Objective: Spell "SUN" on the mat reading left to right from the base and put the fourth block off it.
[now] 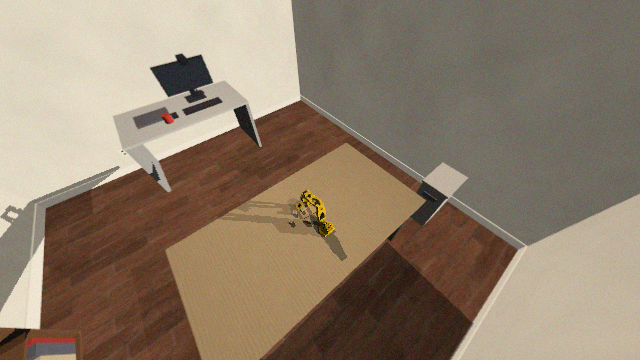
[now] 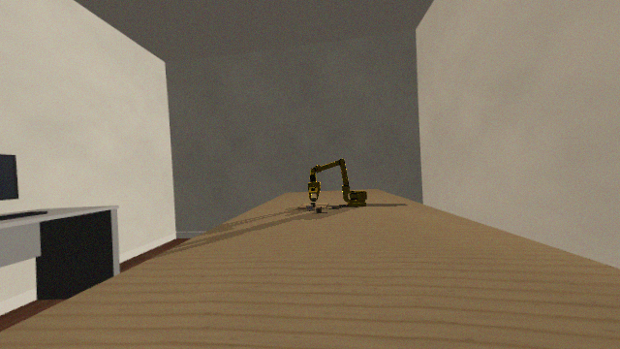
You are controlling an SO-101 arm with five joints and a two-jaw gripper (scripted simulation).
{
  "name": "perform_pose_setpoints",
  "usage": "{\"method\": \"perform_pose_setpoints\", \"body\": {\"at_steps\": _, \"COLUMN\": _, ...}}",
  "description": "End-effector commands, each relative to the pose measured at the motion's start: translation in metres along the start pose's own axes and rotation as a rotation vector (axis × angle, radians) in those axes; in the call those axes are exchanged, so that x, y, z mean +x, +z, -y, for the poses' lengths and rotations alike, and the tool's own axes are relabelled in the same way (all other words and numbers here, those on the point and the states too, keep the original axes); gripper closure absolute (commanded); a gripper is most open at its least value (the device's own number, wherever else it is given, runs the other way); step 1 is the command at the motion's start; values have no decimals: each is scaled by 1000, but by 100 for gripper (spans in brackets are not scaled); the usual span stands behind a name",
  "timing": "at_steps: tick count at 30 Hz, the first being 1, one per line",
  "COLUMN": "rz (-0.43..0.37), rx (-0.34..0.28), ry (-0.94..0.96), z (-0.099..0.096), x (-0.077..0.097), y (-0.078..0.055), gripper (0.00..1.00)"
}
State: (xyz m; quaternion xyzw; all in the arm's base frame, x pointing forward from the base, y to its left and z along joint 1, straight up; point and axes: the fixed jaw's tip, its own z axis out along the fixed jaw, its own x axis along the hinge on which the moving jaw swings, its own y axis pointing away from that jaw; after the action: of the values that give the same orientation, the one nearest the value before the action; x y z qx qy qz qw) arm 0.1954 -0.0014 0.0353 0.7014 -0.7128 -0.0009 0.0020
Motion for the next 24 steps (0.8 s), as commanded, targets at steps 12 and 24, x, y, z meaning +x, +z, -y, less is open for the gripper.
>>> {"method": "perform_pose_setpoints", "body": {"at_steps": 12, "rz": 3, "rx": 77, "ry": -1, "z": 10, "x": -1, "y": -5, "gripper": 100}}
{"method": "perform_pose_setpoints", "body": {"at_steps": 24, "rz": 3, "rx": 77, "ry": -1, "z": 10, "x": -1, "y": 0, "gripper": 100}}
